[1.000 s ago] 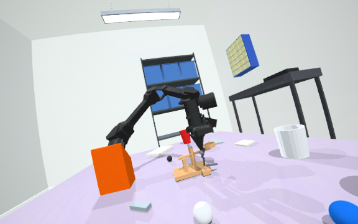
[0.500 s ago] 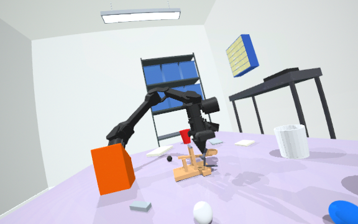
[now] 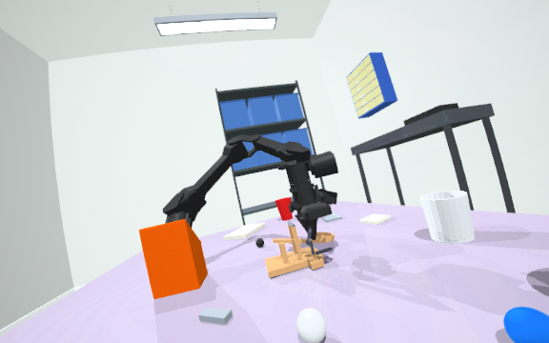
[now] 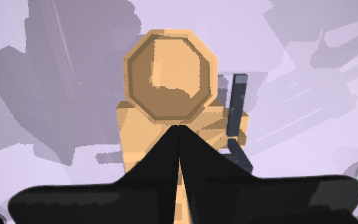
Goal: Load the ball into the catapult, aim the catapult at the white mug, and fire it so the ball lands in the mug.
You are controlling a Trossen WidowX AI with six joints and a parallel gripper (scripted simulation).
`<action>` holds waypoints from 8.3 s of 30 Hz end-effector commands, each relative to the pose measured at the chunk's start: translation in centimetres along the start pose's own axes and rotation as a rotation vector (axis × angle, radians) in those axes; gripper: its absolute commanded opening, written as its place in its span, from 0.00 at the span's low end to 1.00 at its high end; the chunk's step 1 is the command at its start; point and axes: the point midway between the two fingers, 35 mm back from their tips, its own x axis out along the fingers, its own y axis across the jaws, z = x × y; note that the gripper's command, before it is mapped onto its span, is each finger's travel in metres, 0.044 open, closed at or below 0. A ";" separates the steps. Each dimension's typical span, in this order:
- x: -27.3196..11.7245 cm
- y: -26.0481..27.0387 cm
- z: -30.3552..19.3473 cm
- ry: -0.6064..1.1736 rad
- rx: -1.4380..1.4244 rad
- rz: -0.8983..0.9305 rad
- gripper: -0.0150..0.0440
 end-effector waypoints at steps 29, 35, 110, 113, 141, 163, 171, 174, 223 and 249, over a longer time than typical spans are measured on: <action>-10.4 -0.3 -2.2 -0.001 -0.001 0.001 1.00; -8.7 0.0 -7.9 0.011 0.001 0.005 1.00; -3.6 0.2 -9.3 0.011 -0.004 0.005 0.25; -3.6 0.0 -9.0 0.011 -0.054 0.005 0.25; -3.2 -6.3 -3.1 0.007 -0.957 0.010 0.25; -0.7 -6.4 -2.9 0.006 -0.959 0.010 0.25; 0.6 -6.4 -2.9 0.006 -0.959 0.010 0.25; 1.1 -6.4 -2.9 0.006 -0.960 0.011 0.25; -7.4 -6.8 -2.8 0.012 -0.520 0.003 1.00; -7.7 -6.8 -2.9 0.012 0.384 -0.002 1.00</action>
